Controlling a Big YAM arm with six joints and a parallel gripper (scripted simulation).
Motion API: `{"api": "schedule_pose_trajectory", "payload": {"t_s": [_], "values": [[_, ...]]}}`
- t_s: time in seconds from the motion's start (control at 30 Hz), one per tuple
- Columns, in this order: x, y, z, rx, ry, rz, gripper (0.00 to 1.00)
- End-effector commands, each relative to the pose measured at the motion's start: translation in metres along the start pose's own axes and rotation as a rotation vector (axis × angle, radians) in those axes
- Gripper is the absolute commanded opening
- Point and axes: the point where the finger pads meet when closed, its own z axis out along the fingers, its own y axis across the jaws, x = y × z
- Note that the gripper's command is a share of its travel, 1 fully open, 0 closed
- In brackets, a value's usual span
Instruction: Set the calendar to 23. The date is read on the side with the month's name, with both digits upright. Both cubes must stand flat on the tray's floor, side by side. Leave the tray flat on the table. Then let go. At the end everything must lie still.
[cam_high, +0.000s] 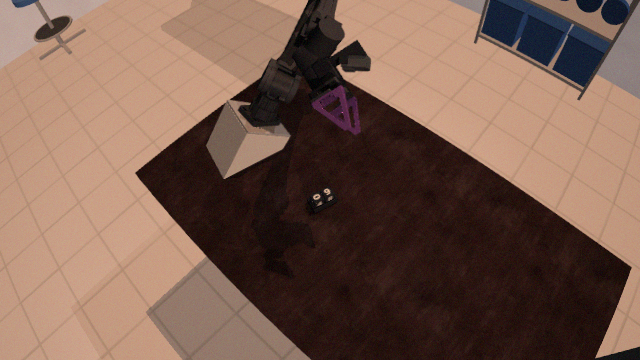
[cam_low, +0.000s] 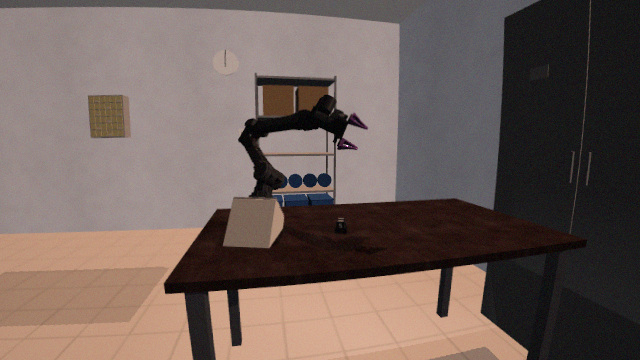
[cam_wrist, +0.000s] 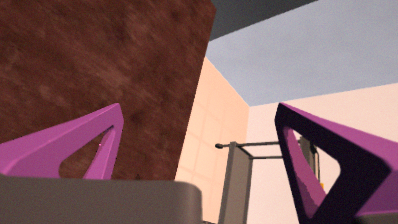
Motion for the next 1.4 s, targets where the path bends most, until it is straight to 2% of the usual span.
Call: {"api": "schedule_pose_trajectory", "payload": {"t_s": [0.0,0.53,0.57,0.67,0.73,0.8,0.83,0.87,0.9,0.93,0.97,1.0,1.1,1.17,1.2,1.23,1.27,1.3,1.33,1.37], "values": [[-0.003,-0.003,0.000,0.004,-0.003,-0.004,1.00],[-0.003,-0.003,0.000,0.004,-0.003,-0.004,1.00],[-0.033,-0.027,-0.005,0.043,-0.039,-0.046,1.00],[-0.024,-0.016,0.005,-0.004,-0.003,0.017,1.00],[-0.010,-0.009,0.015,-0.050,0.053,0.094,1.00],[0.009,0.005,0.026,-0.117,0.141,0.208,1.00],[0.010,0.006,0.027,-0.119,0.145,0.212,1.00],[0.021,0.014,0.032,-0.156,0.197,0.274,1.00],[0.022,0.016,0.033,-0.162,0.205,0.283,1.00],[0.033,0.025,0.038,-0.200,0.263,0.346,1.00],[0.035,0.027,0.038,-0.207,0.273,0.358,1.00],[0.046,0.039,0.042,-0.248,0.338,0.424,1.00],[0.048,0.041,0.042,-0.254,0.349,0.435,1.00],[0.070,0.068,0.046,-0.344,0.506,0.578,1.00],[0.071,0.070,0.046,-0.348,0.515,0.585,1.00],[0.080,0.083,0.045,-0.387,0.591,0.646,1.00],[0.081,0.084,0.045,-0.391,0.600,0.653,1.00],[0.088,0.097,0.043,-0.427,0.676,0.710,1.00],[0.088,0.098,0.043,-0.431,0.684,0.716,1.00],[0.095,0.111,0.040,-0.466,0.763,0.770,1.00]]}}
